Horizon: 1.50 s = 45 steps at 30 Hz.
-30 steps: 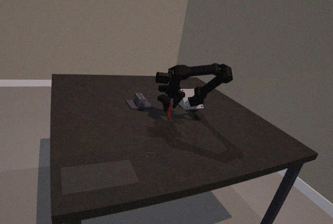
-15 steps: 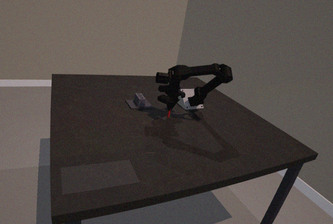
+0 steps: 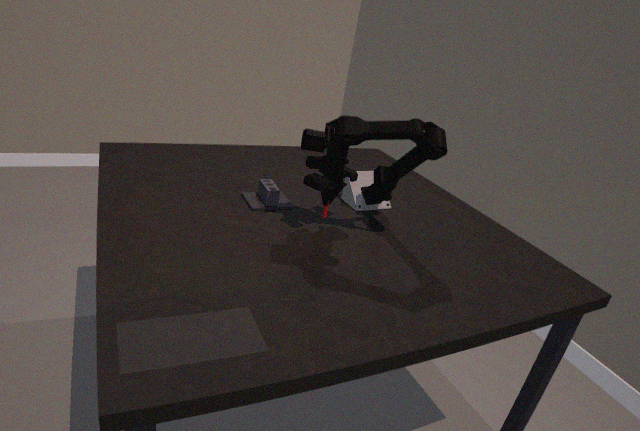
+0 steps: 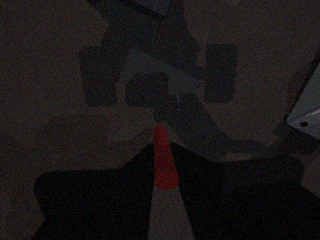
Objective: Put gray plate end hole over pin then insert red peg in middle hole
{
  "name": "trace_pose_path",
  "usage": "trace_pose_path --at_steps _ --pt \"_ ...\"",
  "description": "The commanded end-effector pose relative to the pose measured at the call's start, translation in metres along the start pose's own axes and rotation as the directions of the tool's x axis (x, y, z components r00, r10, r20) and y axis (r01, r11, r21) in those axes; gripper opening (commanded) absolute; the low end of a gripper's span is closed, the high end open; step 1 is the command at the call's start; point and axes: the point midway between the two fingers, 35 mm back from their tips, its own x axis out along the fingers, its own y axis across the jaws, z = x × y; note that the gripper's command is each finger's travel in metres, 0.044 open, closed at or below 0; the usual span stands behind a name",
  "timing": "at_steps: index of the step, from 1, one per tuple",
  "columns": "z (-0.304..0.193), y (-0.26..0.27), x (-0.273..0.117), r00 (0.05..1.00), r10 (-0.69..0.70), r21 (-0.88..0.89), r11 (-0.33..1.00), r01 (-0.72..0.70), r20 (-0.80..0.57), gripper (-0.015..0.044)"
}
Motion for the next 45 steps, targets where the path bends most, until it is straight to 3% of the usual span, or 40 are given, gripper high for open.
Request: trace_pose_path --at_steps 1,14,45 --pt "0.001 0.002 -0.012 1.0 0.009 -0.008 1.0 -0.009 0.015 0.0" --pt "0.002 0.003 -0.053 0.999 0.031 -0.003 1.0 -0.031 0.045 0.0" --pt "0.085 0.027 -0.056 1.0 0.003 -0.014 1.0 -0.002 0.026 0.0"
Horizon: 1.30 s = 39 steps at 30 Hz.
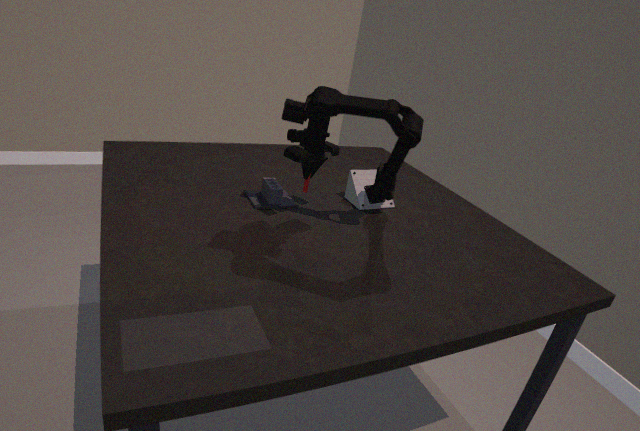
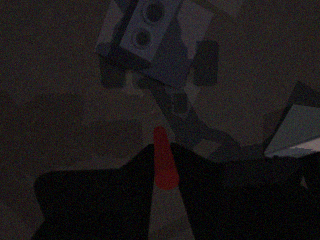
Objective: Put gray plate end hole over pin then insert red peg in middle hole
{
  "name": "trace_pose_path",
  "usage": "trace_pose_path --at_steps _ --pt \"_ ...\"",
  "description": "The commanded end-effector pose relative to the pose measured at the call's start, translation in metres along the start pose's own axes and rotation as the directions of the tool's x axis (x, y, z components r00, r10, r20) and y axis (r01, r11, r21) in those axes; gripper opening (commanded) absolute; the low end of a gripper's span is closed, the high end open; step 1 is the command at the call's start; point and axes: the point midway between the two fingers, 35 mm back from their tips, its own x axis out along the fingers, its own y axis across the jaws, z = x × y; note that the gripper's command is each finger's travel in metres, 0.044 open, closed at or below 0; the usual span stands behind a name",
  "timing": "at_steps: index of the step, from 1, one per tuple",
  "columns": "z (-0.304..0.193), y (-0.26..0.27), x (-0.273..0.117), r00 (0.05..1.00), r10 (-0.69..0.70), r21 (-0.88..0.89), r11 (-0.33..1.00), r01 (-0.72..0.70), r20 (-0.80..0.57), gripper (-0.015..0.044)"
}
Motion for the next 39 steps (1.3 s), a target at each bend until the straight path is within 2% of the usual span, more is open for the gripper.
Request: trace_pose_path --at_steps 1,39 --pt "0.01 0.003 -0.002 1.0 -0.001 -0.007 1.0 0.001 0.005 0.0" --pt "0.126 0.001 0.008 1.0 -0.018 -0.01 1.0 0.018 -0.022 0.0"
